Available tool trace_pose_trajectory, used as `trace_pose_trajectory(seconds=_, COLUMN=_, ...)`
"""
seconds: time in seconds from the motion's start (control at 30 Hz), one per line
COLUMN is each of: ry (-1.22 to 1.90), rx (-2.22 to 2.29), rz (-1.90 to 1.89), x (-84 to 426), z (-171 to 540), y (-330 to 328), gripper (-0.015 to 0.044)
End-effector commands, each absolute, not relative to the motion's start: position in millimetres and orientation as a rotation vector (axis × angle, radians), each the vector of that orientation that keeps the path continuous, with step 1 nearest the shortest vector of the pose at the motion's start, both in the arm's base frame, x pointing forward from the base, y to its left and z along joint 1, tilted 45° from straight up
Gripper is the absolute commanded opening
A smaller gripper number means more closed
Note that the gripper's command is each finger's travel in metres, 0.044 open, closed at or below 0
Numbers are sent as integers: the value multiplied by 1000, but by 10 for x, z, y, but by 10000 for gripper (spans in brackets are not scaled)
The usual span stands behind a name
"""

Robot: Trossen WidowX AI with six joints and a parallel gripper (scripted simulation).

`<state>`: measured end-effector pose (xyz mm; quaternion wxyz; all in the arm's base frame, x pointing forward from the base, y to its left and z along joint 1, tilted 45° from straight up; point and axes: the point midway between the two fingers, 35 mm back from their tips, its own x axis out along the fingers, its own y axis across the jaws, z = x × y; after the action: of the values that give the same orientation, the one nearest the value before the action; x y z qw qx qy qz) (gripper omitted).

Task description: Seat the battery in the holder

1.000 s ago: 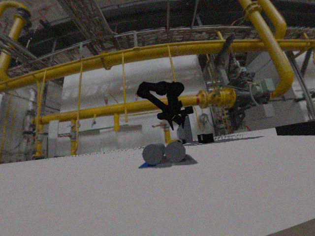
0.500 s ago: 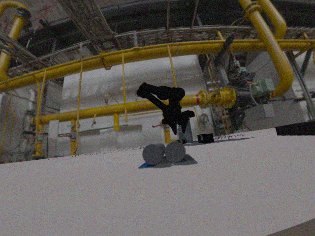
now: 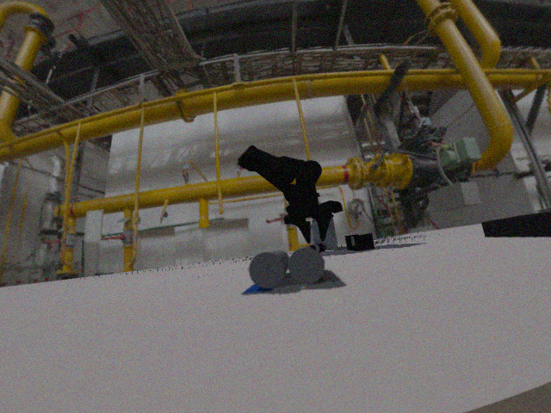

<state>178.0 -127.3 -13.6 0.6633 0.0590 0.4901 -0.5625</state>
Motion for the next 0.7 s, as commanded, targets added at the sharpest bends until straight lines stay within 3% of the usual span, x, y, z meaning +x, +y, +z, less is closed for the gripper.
trace_pose_trajectory(seconds=0.0, ry=1119, rx=118, rz=-1274, x=1748, z=-195, y=-1316, gripper=244)
trace_pose_trajectory(seconds=0.5, ry=1117, rx=114, rz=-1277, x=1701, z=-330, y=-1464, gripper=244)
trace_pose_trajectory(seconds=0.67, ry=1117, rx=114, rz=-1277, x=1701, z=-330, y=-1464, gripper=113)
